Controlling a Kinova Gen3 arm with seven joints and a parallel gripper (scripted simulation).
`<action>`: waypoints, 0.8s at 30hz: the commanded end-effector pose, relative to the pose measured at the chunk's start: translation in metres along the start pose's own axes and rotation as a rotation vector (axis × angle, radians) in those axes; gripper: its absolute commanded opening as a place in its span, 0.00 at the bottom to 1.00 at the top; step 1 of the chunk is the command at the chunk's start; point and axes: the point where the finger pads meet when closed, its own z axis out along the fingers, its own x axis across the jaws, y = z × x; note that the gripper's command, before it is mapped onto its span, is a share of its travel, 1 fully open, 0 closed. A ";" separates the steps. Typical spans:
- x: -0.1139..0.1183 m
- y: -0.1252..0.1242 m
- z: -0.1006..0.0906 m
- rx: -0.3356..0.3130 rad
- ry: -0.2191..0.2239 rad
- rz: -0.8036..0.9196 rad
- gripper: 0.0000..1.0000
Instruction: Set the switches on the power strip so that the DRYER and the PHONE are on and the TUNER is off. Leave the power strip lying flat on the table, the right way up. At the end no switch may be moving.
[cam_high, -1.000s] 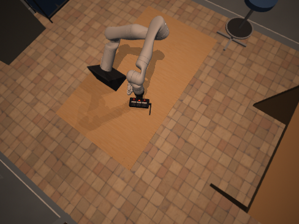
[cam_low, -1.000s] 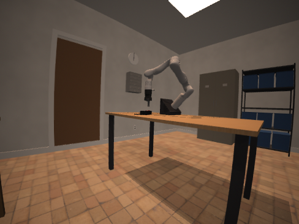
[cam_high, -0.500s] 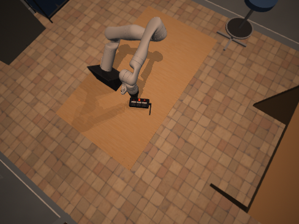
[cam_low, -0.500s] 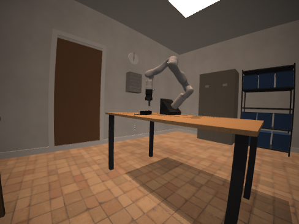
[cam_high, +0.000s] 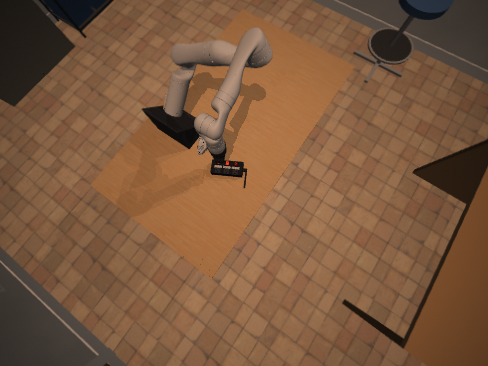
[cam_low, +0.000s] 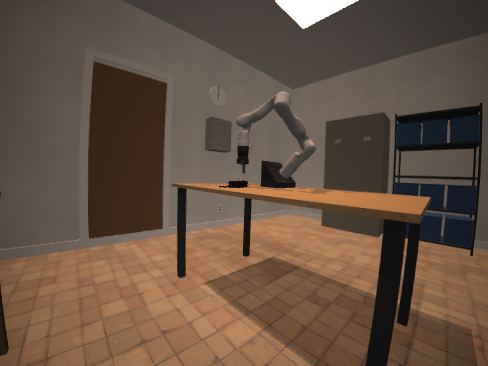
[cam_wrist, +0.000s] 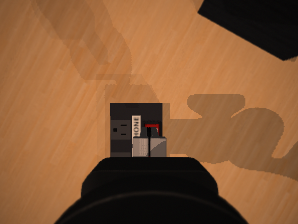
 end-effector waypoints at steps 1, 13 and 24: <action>0.000 0.000 -0.001 -0.001 -0.002 0.000 0.00; 0.000 0.000 -0.001 -0.001 -0.002 0.000 0.00; -0.001 0.000 0.003 -0.001 -0.002 0.000 0.00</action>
